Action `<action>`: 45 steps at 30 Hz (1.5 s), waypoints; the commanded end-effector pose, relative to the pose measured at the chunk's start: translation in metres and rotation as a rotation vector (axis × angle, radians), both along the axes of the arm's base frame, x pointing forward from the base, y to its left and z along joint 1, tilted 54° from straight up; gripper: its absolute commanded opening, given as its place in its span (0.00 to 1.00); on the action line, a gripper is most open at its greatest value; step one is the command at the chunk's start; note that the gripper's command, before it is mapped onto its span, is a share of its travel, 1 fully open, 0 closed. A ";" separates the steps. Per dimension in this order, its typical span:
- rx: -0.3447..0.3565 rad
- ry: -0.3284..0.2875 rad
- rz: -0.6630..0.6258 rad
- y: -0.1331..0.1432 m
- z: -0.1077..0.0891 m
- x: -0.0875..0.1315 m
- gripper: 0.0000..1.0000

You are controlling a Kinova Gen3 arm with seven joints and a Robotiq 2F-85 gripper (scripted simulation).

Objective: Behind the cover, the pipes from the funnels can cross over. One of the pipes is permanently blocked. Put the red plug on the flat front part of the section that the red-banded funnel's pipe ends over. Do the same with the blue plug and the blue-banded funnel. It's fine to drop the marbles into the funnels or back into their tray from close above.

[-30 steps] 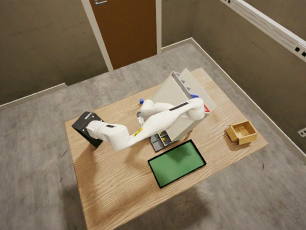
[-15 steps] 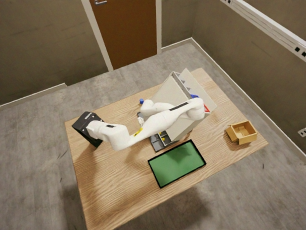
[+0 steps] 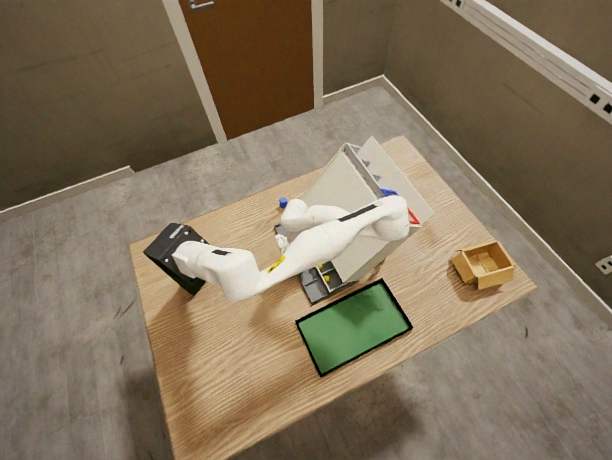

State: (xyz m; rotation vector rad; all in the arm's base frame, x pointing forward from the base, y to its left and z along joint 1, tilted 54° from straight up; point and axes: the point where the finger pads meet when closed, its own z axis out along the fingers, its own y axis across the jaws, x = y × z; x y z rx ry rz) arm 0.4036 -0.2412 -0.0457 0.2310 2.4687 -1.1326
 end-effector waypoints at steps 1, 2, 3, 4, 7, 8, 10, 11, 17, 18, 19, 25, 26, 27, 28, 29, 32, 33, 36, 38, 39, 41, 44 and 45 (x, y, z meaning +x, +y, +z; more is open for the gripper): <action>0.000 0.000 0.001 0.001 0.000 0.000 0.65; 0.000 0.000 0.001 0.001 0.000 0.000 0.65; 0.000 0.000 0.001 0.001 0.000 0.000 0.65; 0.000 0.000 0.001 0.001 0.000 0.000 0.65; 0.000 0.000 0.001 0.001 0.000 0.000 0.65; 0.000 0.000 0.001 0.001 0.000 0.000 0.65; 0.000 0.000 0.001 0.001 0.000 0.000 0.65; 0.000 0.000 0.001 0.001 0.000 0.000 0.65; 0.000 0.000 0.001 0.016 0.012 -0.006 0.65; 0.000 0.000 0.001 0.016 0.012 -0.006 0.65; 0.000 0.000 0.001 0.016 0.012 -0.006 0.65; 0.000 0.000 0.001 0.016 0.012 -0.006 0.65; 0.000 0.000 0.001 0.016 0.012 -0.006 0.65; 0.000 0.000 0.001 0.016 0.012 -0.006 0.65; 0.000 0.000 0.001 0.016 0.012 -0.006 0.65; 0.000 0.000 0.001 0.031 0.023 -0.012 0.65; 0.000 0.000 0.001 0.031 0.023 -0.012 0.65; 0.000 0.000 0.001 0.031 0.023 -0.012 0.65; 0.000 0.000 0.001 0.031 0.023 -0.012 0.65; 0.000 0.000 0.001 0.031 0.023 -0.012 0.65; 0.000 0.000 0.001 0.031 0.023 -0.012 0.65; 0.000 0.000 0.001 0.031 0.023 -0.012 0.65; 0.000 0.000 0.001 0.031 0.023 -0.012 0.65; 0.000 0.000 0.001 0.031 0.023 -0.012 0.65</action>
